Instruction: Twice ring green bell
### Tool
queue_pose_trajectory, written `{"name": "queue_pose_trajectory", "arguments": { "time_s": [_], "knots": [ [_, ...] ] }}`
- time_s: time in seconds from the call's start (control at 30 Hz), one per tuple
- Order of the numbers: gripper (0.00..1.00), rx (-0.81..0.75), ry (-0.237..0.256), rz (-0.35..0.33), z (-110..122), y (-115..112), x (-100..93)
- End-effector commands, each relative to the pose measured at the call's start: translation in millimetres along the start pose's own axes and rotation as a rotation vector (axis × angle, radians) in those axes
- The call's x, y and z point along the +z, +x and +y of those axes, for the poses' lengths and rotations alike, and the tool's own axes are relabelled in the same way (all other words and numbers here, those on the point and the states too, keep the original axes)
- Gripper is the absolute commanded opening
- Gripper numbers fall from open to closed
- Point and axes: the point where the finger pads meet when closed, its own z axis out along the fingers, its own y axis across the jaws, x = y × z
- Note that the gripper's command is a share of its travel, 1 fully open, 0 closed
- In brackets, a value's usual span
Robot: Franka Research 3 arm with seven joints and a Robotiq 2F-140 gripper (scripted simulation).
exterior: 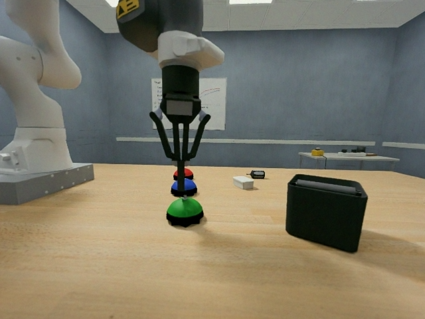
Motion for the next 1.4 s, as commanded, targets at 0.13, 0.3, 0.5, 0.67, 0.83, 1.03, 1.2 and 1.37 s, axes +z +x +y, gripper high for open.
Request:
{"name": "queue_pose_trajectory", "arguments": {
  "time_s": [0.13,0.3,0.5,0.67,0.83,1.03,1.2,1.37],
  "knots": [
    [0.1,-0.01,0.01,0.005,-1,1,4.6],
    [0.1,-0.01,0.01,0.005,-1,1,6.4],
    [0.1,-0.01,0.01,0.005,-1,1,8.8],
    [0.1,-0.01,0.01,0.005,-1,1,9.5],
    [0.1,-0.01,0.01,0.005,-1,1,7.0],
    [0.1,-0.01,0.01,0.005,2,-1,-9.1],
    [0.1,-0.01,0.01,0.005,2,-1,-4.1],
    [0.1,-0.01,0.01,0.005,0,0,-0.6]
  ]
}}
